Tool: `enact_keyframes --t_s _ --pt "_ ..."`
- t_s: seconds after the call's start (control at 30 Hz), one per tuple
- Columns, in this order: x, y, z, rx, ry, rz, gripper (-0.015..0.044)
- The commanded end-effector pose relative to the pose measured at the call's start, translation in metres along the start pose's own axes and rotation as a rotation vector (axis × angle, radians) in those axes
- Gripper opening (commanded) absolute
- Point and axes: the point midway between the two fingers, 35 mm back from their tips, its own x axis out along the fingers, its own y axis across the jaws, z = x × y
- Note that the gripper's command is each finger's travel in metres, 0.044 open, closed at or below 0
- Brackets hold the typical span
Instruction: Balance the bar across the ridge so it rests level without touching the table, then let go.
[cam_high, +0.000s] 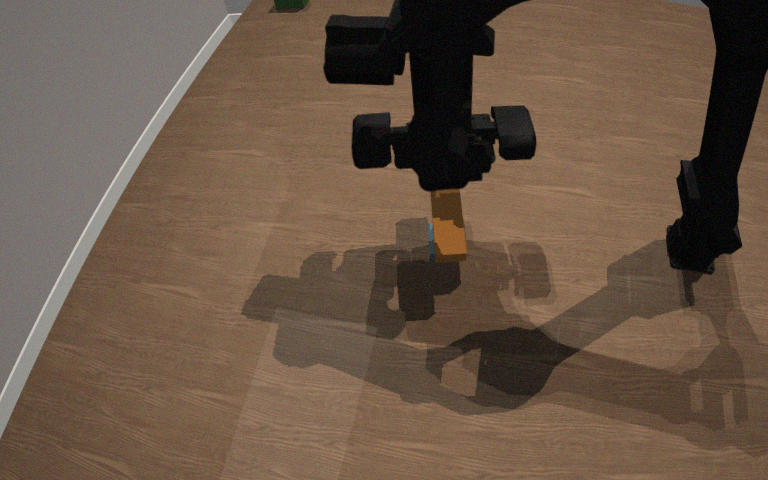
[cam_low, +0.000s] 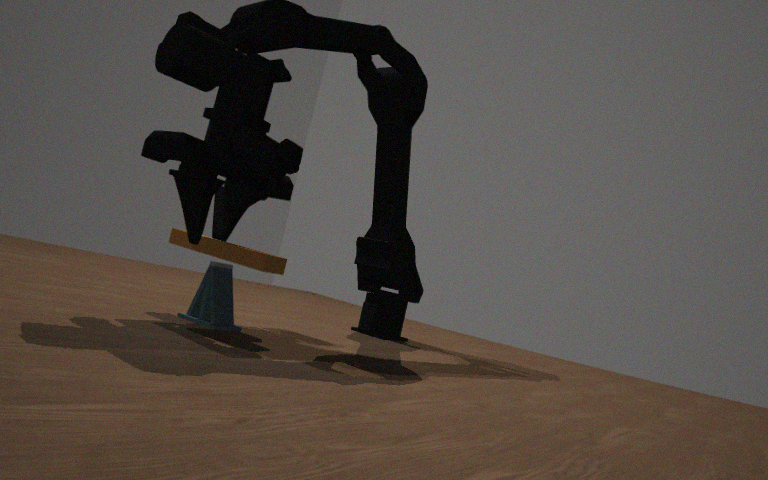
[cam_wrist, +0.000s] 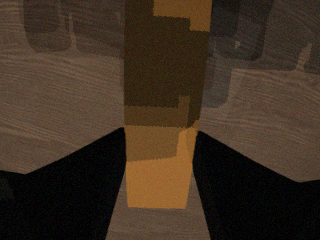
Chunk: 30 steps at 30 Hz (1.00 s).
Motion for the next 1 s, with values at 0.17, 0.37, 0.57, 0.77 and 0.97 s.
enact_keyframes --t_s 0.17,0.37,0.57,0.77,0.97 --pt "0.0009 -0.0003 0.0007 -0.005 -0.005 -0.002 0.0" --pt "0.0014 -0.0003 0.0007 -0.005 -0.005 -0.002 0.0" --pt "0.0019 -0.0003 0.0007 -0.005 -0.005 -0.002 0.0" --pt "0.0024 -0.0003 0.0008 -0.005 -0.005 -0.002 0.0" --pt "0.0029 -0.0004 0.0008 -0.005 -0.005 -0.002 0.0"
